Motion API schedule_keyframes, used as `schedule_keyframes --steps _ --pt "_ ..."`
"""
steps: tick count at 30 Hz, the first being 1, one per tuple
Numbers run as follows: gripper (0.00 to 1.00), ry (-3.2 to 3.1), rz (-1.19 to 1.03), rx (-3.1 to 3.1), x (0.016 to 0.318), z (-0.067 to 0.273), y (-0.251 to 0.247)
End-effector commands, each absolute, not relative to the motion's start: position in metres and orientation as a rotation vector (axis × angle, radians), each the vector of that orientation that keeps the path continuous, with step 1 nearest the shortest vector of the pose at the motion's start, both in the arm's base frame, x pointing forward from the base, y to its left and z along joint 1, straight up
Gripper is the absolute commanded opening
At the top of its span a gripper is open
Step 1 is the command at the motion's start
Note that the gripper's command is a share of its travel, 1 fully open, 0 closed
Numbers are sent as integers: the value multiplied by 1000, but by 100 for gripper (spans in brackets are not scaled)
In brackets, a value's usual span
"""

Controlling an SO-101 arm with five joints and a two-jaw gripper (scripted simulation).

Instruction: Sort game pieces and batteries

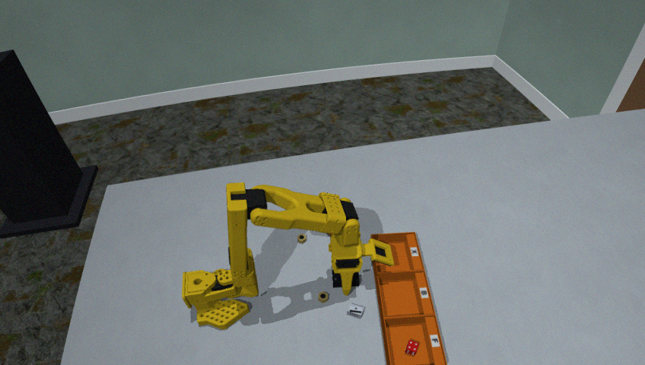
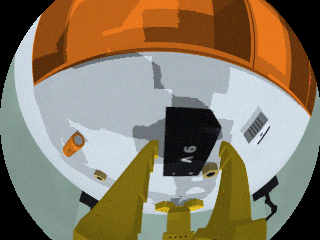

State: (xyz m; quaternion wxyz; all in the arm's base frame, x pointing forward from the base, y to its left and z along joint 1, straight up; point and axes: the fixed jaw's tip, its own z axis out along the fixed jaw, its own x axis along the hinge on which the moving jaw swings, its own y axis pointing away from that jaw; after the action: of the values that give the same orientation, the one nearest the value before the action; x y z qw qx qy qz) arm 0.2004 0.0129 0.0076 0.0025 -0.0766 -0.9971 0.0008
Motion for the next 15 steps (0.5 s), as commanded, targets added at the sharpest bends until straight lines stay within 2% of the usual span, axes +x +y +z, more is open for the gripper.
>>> schedule_keyframes --steps 1,5,15 --pt "25 -3155 -4 -236 204 10 15" --pt "24 -3155 -4 -236 204 10 15" --pt "12 -3155 -4 -236 204 10 15"
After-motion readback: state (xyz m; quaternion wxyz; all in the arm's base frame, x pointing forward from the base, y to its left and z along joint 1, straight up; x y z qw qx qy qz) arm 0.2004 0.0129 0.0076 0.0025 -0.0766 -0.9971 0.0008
